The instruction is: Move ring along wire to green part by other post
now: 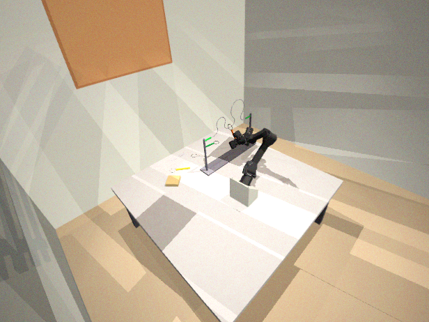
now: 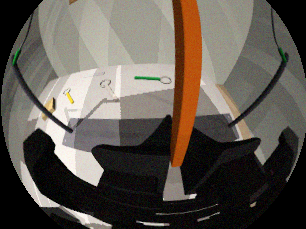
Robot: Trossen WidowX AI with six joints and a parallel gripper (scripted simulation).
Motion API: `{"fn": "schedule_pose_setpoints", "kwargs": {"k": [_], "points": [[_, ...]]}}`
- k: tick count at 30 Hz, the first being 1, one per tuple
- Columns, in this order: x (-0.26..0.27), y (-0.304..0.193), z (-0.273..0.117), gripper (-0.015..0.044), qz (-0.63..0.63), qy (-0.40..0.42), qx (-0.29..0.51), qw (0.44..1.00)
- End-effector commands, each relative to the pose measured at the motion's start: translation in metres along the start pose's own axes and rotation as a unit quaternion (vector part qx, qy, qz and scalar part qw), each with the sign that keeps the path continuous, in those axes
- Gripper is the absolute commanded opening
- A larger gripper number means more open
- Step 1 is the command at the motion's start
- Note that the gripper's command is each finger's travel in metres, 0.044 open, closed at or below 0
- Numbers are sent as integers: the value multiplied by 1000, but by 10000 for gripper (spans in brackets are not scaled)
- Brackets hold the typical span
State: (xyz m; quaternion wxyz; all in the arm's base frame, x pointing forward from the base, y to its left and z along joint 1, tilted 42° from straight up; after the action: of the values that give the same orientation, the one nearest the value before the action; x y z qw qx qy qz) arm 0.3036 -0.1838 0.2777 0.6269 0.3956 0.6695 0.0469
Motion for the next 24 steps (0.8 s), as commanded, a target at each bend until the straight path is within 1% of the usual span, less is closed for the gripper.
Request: {"fn": "schedule_pose_setpoints", "kwargs": {"k": [1,14,24], "points": [[5,1,-2,-150,8,2,1,1000],[22,4,-4,-150,28,14,2,1000],[39,7,-7,-150,67,37,3,997]]}}
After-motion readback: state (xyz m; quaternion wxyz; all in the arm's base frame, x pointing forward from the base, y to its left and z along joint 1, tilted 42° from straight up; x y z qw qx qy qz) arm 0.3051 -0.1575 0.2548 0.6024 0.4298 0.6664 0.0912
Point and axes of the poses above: the point midway between the two fingers, 35 mm back from their tips, its own z axis out along the fingers, its own x axis across the jaws, y = z × x, the point moved 5 cm from there along -z, back along the fingers, and after that the axes turned 7 degrees about -z, right-handed, at the moved point
